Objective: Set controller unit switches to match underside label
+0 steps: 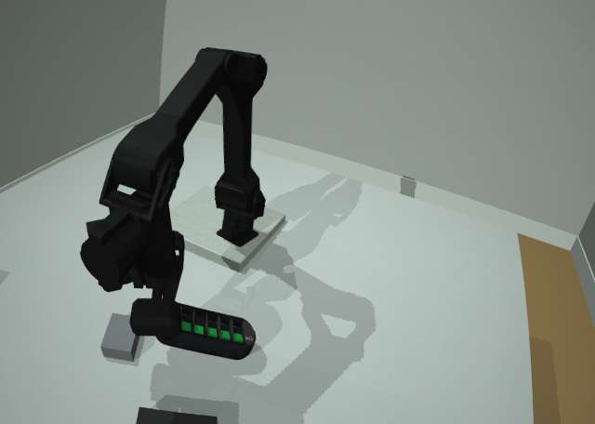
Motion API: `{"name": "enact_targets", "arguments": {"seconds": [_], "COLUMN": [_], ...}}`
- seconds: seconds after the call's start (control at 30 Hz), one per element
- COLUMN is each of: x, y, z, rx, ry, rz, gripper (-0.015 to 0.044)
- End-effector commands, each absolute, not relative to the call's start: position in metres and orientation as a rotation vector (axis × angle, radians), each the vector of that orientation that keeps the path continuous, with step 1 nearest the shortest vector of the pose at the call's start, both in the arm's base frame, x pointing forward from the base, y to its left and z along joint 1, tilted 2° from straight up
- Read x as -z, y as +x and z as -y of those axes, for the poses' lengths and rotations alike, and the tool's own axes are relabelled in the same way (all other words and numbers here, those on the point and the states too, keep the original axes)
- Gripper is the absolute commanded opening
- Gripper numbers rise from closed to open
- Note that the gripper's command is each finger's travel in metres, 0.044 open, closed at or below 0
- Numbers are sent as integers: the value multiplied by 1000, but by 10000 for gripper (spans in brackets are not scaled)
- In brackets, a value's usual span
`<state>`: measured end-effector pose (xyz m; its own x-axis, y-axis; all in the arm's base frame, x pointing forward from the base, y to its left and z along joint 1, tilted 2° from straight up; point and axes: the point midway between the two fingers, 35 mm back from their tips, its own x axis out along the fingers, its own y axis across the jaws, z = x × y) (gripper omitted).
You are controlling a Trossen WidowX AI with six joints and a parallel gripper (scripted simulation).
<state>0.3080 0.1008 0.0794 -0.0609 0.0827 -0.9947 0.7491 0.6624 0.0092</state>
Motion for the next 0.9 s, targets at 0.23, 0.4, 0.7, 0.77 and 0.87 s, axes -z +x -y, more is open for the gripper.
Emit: {"name": "enact_targets", "arguments": {"seconds": [0.23, 0.4, 0.7, 0.77, 0.87], "x": [-89, -93, -98, -99, -100], "y": [303, 302, 298, 297, 296], "z": [-106, -109, -113, -113, -115], "rx": [629, 631, 636, 637, 638], "ry": [705, 701, 694, 692, 690], "rz": [-1534, -1525, -1509, -1505, -1500], "gripper": [336, 336, 336, 336, 336]}}
